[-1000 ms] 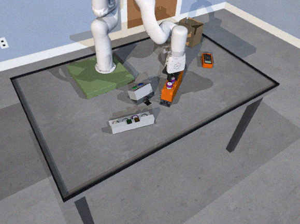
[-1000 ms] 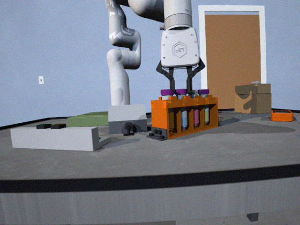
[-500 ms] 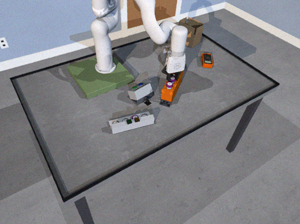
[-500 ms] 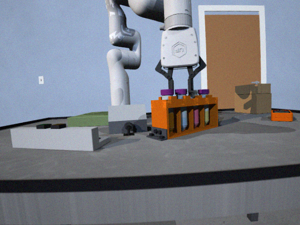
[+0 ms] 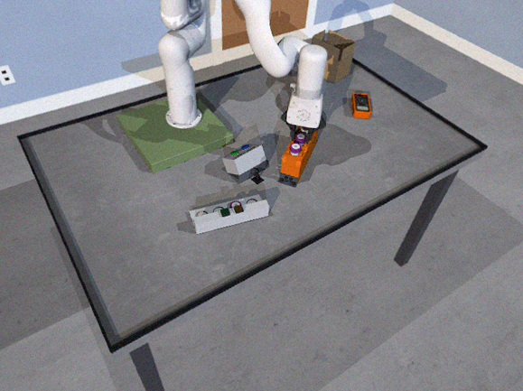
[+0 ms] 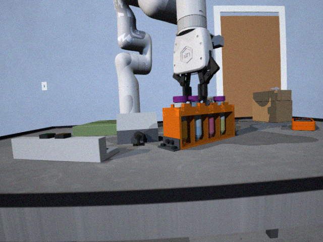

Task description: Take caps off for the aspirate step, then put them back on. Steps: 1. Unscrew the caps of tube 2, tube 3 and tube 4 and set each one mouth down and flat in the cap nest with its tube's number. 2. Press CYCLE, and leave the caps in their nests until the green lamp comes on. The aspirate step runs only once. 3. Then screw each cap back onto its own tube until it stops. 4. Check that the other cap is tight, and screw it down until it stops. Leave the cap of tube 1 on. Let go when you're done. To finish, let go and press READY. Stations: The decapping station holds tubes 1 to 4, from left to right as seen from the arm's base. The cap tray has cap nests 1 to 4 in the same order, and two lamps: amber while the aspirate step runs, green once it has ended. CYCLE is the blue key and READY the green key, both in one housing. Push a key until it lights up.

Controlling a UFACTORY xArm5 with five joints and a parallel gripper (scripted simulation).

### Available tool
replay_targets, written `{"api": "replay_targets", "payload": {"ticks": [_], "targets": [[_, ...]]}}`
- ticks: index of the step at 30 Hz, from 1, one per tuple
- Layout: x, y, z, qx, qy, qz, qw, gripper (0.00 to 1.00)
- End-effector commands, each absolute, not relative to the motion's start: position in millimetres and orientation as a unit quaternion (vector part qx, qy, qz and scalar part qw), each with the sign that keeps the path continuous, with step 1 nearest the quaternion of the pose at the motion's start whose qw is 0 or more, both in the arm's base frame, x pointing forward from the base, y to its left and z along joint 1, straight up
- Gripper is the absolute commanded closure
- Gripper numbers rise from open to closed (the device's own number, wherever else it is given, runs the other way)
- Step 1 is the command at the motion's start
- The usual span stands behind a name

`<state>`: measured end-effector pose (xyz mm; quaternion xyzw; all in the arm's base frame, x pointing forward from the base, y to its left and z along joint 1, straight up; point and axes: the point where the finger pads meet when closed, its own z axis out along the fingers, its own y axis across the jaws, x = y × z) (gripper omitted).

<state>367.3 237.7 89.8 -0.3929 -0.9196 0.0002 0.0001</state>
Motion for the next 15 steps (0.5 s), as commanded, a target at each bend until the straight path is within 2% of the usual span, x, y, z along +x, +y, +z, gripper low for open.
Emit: {"api": "replay_targets", "payload": {"ticks": [1,15], "targets": [[368.3,238.4,91.0,-0.517,-0.856,-0.002,0.000,0.54],[368.3,238.4,91.0,-0.741,-0.671,-0.002,0.000,0.54]]}}
